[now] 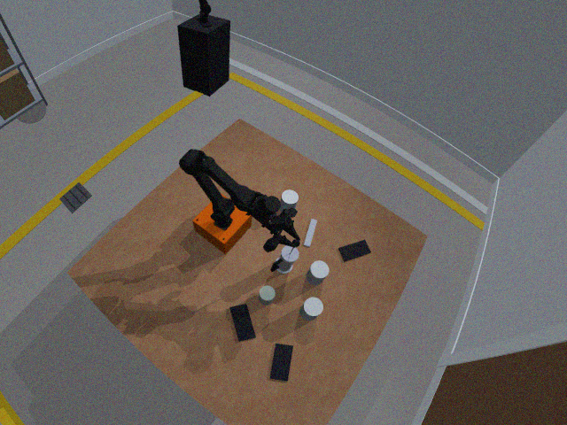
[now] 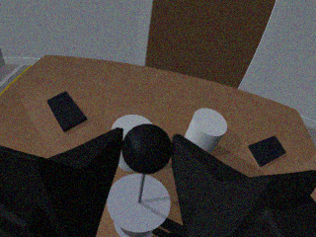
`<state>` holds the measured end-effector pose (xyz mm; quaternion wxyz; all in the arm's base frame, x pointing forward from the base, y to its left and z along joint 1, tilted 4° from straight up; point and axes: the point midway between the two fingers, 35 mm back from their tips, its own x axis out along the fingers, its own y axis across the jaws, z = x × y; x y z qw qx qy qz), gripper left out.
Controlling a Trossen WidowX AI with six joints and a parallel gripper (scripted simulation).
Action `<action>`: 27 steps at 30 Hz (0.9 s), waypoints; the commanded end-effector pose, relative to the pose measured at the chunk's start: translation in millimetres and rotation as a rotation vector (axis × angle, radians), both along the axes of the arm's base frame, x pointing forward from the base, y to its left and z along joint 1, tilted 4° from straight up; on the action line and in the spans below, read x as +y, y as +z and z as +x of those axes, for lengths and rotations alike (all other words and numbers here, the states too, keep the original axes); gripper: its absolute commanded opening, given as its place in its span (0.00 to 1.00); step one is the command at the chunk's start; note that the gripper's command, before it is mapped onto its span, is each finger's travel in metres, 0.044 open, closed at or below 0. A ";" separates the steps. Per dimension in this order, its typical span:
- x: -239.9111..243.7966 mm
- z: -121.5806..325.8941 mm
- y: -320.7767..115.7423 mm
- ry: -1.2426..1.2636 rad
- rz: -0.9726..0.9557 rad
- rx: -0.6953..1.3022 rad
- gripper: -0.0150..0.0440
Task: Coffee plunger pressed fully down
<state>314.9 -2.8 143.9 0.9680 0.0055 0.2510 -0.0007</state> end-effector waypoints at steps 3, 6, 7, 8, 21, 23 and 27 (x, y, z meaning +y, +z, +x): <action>0.1 -4.2 -31.0 -0.001 -0.002 0.066 0.46; 0.1 -3.6 -36.0 -0.001 -0.002 0.066 0.46; 0.1 -3.4 -37.7 -0.001 -0.002 0.066 0.46; 0.2 -3.2 -39.4 -0.001 -0.002 0.066 0.46; 0.5 -0.4 -61.0 -0.001 -0.002 0.066 0.46; 0.5 0.3 -64.3 -0.001 -0.002 0.066 0.46; 0.7 2.2 -70.5 -0.001 -0.002 0.066 0.46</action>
